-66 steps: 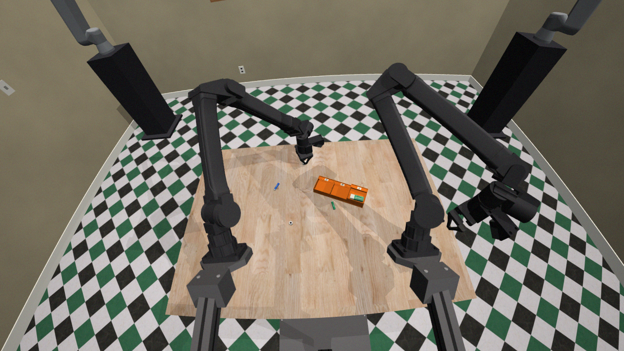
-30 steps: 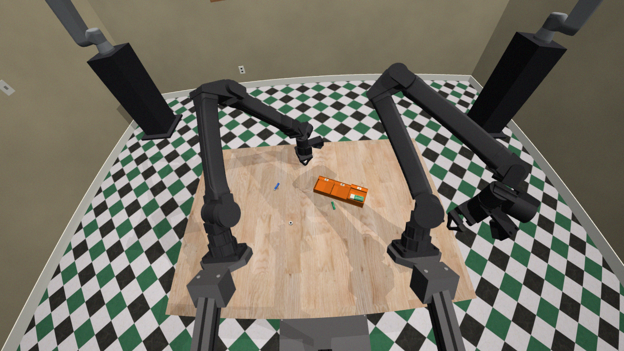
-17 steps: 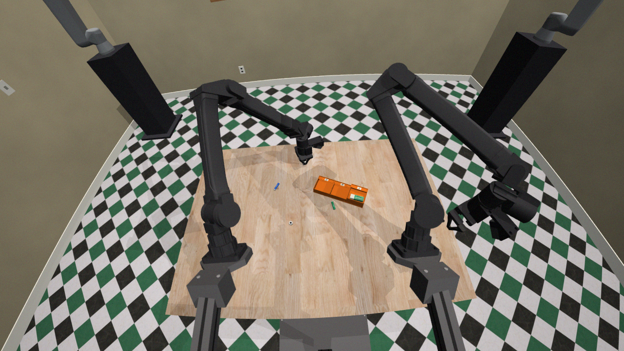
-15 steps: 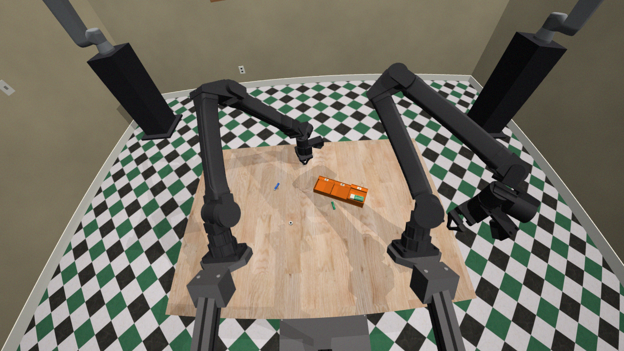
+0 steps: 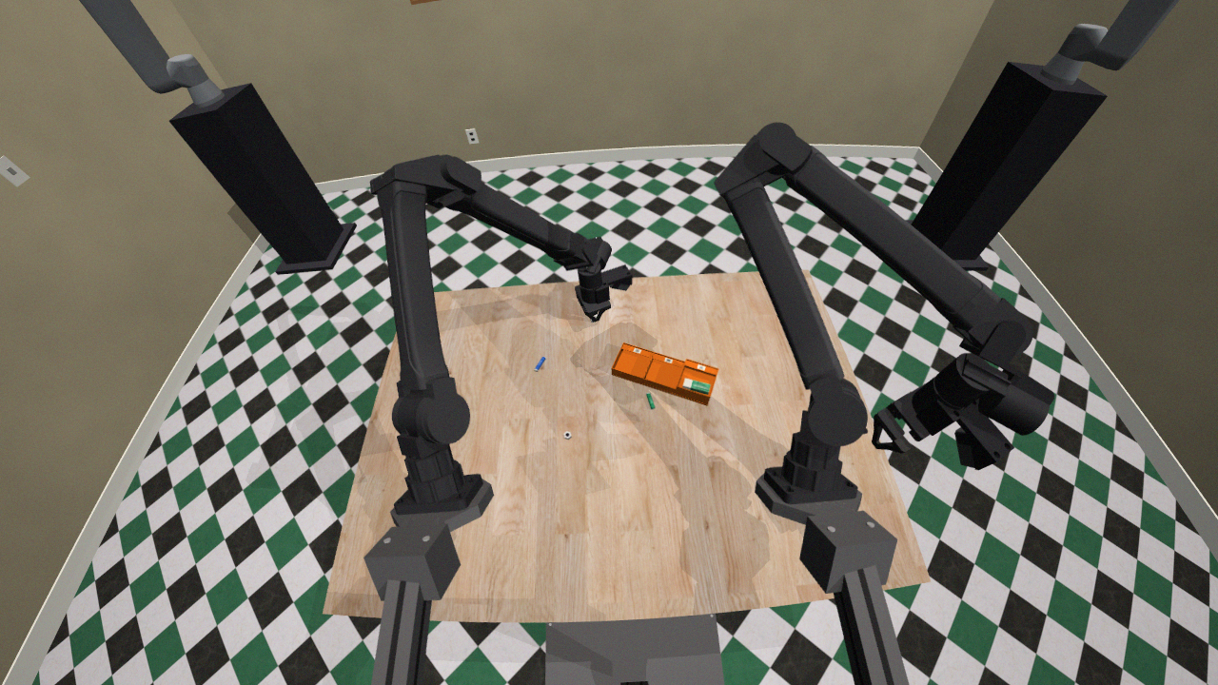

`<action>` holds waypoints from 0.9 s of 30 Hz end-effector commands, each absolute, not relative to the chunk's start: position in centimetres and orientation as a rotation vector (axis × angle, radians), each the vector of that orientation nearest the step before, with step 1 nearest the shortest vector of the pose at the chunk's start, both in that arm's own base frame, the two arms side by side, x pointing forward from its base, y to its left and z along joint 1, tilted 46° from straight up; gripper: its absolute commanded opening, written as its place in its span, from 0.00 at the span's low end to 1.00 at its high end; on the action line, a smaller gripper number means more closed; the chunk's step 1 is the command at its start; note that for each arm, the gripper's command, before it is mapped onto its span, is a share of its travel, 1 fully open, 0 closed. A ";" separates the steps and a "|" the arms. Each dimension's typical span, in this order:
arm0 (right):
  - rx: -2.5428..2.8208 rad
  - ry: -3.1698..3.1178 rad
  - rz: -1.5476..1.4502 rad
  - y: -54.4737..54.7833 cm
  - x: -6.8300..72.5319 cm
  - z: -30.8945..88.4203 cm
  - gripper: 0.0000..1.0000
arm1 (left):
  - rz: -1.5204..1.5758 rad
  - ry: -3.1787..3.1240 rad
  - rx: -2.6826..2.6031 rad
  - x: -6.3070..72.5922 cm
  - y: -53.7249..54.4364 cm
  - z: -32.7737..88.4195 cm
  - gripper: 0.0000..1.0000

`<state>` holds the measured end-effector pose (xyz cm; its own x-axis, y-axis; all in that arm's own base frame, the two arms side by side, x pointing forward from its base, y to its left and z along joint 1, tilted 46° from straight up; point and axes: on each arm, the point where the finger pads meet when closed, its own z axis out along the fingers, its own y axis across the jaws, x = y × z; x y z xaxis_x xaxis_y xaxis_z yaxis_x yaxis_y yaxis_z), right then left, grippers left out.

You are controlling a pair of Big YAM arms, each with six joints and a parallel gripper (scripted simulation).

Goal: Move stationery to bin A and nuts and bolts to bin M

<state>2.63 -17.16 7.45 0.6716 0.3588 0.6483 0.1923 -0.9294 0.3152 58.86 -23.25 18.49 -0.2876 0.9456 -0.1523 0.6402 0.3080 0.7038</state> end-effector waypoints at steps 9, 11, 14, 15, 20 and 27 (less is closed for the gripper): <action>2.663 0.419 1.085 -18.3 1.7 8.3 1.00 | 0.705 2.009 1.399 57.1 -24.4 20.2 0.10; 2.663 0.419 1.085 -18.3 1.7 8.3 1.00 | 0.705 2.009 1.399 56.7 -24.4 20.6 0.10; 2.663 0.419 1.085 -18.3 1.7 8.3 1.00 | 0.704 2.001 1.389 56.5 -24.7 21.7 0.10; 2.663 0.419 1.085 -18.3 1.7 8.3 1.00 | 0.704 2.001 1.389 56.5 -24.7 21.7 0.10; 2.663 0.419 1.085 -18.3 1.7 8.3 1.00 | 0.704 2.009 1.399 55.0 -24.6 22.2 0.10; 2.663 0.419 1.085 -18.3 1.7 8.3 1.00 | 0.713 2.028 1.373 54.4 -23.4 23.6 0.10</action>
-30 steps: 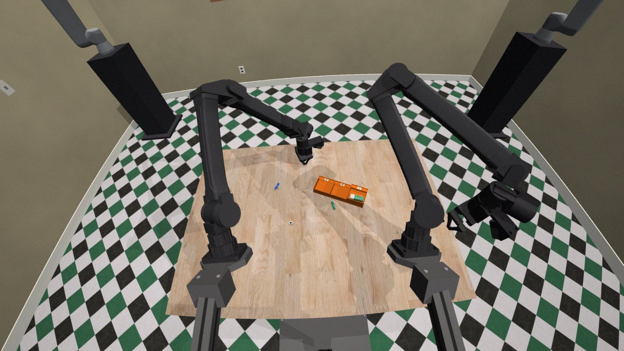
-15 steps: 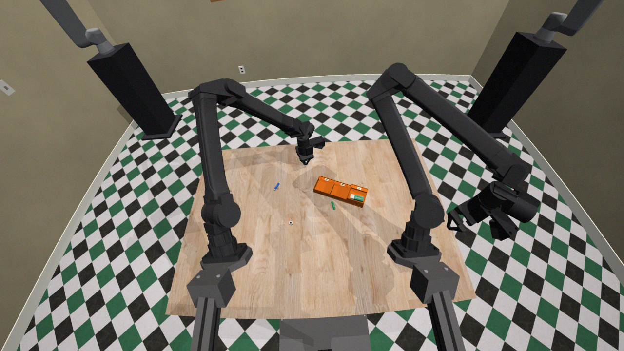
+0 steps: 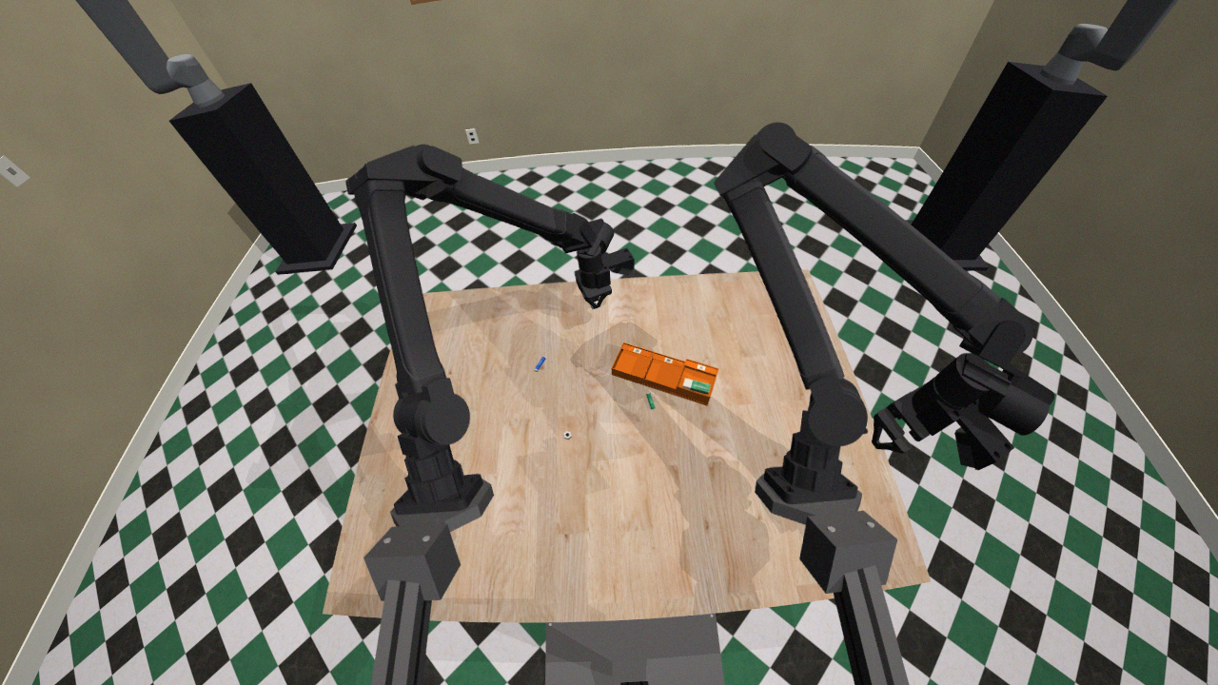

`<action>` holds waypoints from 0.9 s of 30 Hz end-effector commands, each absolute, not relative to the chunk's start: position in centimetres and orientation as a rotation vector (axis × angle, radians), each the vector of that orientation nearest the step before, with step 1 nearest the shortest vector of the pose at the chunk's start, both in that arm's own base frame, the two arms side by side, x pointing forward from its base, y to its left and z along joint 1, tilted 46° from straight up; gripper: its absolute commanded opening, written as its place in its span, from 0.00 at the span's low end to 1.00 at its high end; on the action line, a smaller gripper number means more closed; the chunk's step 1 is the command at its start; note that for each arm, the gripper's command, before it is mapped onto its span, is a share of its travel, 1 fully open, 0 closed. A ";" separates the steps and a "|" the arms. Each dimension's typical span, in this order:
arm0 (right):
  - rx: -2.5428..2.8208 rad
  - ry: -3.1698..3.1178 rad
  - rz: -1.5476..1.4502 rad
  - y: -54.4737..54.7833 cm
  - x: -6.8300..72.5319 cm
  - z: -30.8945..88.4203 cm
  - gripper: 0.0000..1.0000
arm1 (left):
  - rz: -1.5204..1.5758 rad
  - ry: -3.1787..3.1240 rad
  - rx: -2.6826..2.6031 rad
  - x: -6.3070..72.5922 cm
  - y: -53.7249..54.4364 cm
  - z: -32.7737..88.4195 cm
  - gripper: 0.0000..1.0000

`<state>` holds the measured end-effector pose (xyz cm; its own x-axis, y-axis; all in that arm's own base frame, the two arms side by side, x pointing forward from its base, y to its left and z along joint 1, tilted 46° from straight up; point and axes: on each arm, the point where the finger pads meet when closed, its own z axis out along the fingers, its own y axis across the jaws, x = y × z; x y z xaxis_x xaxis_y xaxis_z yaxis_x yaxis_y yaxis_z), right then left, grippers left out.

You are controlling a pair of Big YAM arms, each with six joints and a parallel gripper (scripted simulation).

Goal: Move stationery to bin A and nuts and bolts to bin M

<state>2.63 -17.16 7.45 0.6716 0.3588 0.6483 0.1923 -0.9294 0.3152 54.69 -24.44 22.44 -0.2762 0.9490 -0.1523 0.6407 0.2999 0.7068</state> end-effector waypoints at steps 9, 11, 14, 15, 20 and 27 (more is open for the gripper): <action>2.663 0.419 1.085 -18.3 1.7 8.3 1.00 | 0.711 2.010 1.390 54.9 -24.3 23.4 0.10; 2.663 0.419 1.085 -18.3 1.7 8.3 1.00 | 0.711 2.010 1.390 54.9 -24.3 23.4 0.10; 2.663 0.419 1.085 -18.3 1.7 8.3 1.00 | 0.711 2.010 1.390 54.9 -24.3 23.5 0.10; 2.663 0.419 1.085 -18.3 1.7 8.3 1.00 | 0.711 2.010 1.390 54.9 -24.3 23.5 0.10; 2.663 0.419 1.085 -18.3 1.7 8.3 1.00 | 0.711 2.010 1.390 54.9 -24.3 23.5 0.10; 2.663 0.419 1.085 -18.3 1.7 8.3 1.00 | 0.711 2.010 1.390 54.9 -24.4 23.6 0.10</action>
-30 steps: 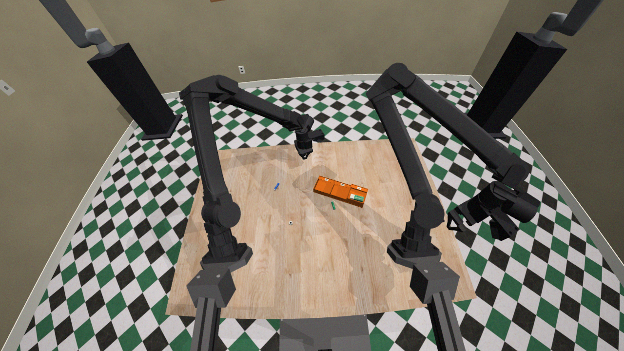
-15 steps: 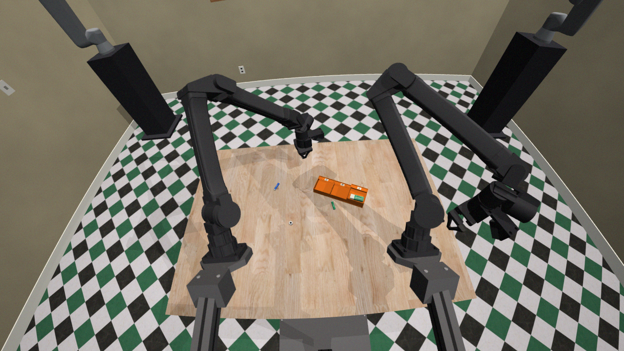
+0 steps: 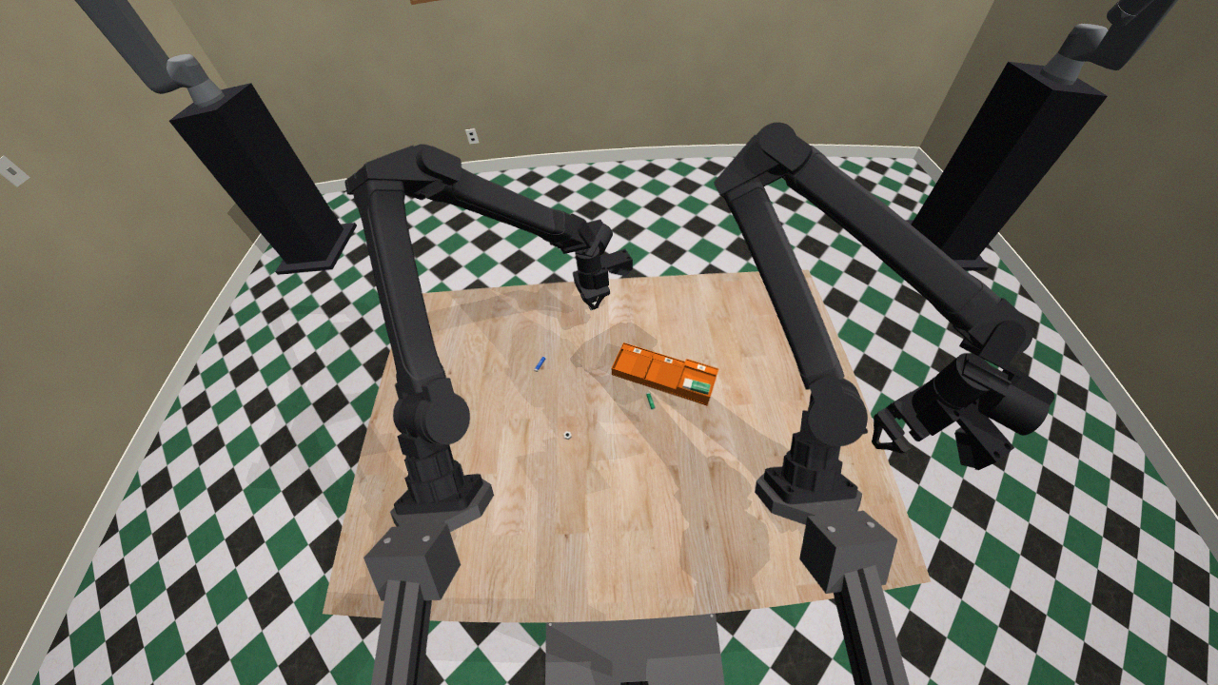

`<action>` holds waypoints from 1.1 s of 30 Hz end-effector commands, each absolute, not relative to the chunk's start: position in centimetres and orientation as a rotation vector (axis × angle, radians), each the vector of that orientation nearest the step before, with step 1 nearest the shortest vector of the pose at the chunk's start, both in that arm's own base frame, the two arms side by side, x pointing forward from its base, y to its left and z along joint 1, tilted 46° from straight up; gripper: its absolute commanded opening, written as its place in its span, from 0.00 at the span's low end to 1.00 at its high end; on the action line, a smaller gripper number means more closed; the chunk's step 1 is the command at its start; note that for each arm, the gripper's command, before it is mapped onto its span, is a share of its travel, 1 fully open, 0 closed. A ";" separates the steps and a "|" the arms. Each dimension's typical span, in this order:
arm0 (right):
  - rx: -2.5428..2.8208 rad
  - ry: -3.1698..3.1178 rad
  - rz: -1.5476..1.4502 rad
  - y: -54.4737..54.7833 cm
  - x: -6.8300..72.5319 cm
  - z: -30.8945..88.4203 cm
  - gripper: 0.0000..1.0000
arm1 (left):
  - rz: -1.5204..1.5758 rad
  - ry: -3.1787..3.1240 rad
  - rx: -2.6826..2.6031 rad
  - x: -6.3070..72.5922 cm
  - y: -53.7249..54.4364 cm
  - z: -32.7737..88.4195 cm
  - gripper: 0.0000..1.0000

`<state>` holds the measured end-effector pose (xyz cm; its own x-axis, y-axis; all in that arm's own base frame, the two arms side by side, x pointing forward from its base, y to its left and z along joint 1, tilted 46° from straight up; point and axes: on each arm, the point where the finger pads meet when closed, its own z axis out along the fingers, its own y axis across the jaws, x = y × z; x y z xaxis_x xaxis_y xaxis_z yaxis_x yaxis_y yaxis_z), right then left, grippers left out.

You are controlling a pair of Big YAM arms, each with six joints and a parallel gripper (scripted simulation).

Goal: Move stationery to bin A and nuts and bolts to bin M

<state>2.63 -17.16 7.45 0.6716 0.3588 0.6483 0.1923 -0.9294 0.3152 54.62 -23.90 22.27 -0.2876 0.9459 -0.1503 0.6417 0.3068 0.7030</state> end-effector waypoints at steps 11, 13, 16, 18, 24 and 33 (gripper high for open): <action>2.663 0.419 1.085 -18.3 1.7 8.3 1.00 | 0.711 2.010 1.390 54.9 -24.4 23.7 0.10; 2.663 0.419 1.085 -18.3 1.7 8.3 1.00 | 0.711 2.010 1.390 54.9 -24.4 23.7 0.10; 2.663 0.419 1.085 -18.3 1.7 8.3 1.00 | 0.711 2.010 1.390 54.9 -24.4 23.8 0.10; 2.663 0.419 1.085 -18.3 1.7 8.3 1.00 | 0.711 2.010 1.390 54.9 -24.4 23.8 0.10; 2.663 0.419 1.085 -18.3 1.7 8.3 1.00 | 0.711 2.010 1.390 54.9 -24.4 23.8 0.10; 2.663 0.419 1.085 -18.3 1.7 8.3 1.00 | 0.711 2.010 1.389 54.9 -24.4 23.9 0.10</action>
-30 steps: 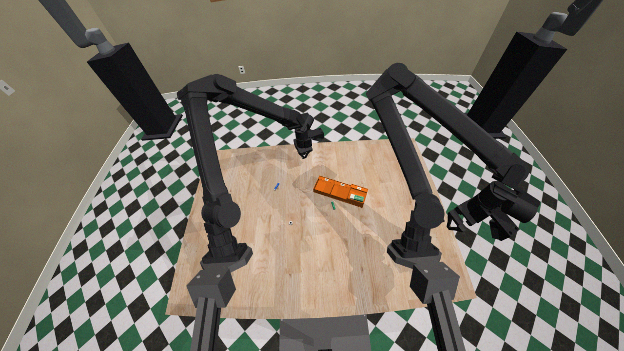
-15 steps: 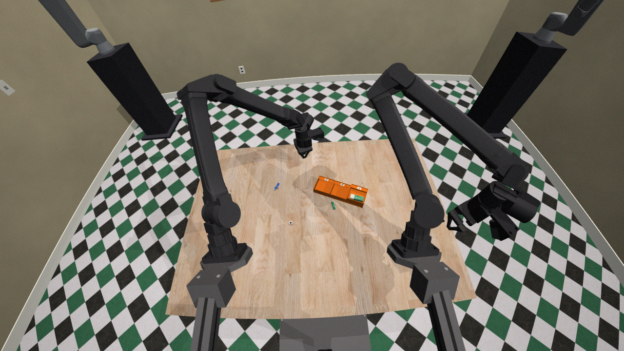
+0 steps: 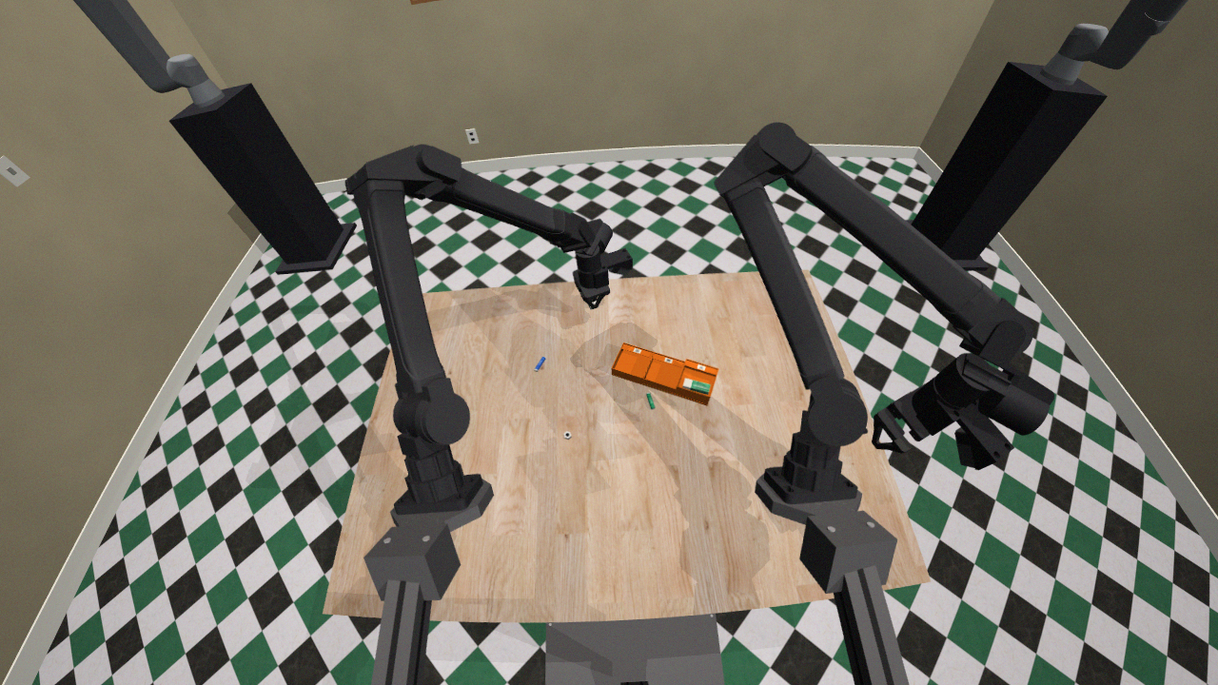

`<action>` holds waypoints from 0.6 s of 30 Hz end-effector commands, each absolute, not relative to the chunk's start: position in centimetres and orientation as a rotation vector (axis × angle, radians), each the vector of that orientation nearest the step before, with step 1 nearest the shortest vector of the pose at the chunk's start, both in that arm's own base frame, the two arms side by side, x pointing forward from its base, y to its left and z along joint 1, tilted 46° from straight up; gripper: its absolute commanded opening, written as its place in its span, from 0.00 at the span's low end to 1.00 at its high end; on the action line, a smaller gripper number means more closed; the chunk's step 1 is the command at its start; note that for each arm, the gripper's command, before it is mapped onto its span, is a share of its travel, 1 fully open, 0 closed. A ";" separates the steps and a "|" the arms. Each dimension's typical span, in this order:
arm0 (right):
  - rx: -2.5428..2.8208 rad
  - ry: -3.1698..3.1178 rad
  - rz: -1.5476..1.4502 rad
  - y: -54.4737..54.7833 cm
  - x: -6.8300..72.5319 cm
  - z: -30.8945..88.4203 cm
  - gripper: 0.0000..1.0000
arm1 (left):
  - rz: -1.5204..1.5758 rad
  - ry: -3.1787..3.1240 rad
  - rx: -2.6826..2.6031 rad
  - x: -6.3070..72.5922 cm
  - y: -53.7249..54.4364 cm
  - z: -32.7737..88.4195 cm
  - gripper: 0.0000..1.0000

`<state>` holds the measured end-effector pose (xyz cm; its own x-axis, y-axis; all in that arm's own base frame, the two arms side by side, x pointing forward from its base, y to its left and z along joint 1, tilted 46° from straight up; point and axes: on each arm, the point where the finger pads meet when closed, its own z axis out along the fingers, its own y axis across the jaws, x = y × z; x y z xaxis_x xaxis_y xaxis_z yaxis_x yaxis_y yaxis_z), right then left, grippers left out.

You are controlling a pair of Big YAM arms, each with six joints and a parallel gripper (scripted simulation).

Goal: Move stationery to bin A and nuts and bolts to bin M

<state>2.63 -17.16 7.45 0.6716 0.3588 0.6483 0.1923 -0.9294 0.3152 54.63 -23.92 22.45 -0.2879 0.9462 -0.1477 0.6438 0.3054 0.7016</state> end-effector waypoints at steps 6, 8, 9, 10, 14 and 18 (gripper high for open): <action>2.663 0.419 1.085 -18.3 1.7 8.3 1.00 | 0.711 2.010 1.389 54.9 -24.4 23.9 0.10; 2.663 0.419 1.085 -18.3 1.7 8.3 1.00 | 0.711 2.010 1.389 54.9 -24.4 23.9 0.10; 2.663 0.419 1.085 -18.3 1.7 8.3 1.00 | 0.711 2.010 1.389 54.9 -24.4 23.9 0.10; 2.663 0.419 1.085 -18.3 1.7 8.3 1.00 | 0.711 2.010 1.389 54.9 -24.4 23.9 0.10; 2.663 0.419 1.085 -18.3 1.7 8.3 1.00 | 0.711 2.010 1.389 54.9 -24.4 23.9 0.10; 2.663 0.419 1.085 -18.3 1.7 8.3 1.00 | 0.711 2.010 1.389 54.9 -24.4 23.9 0.10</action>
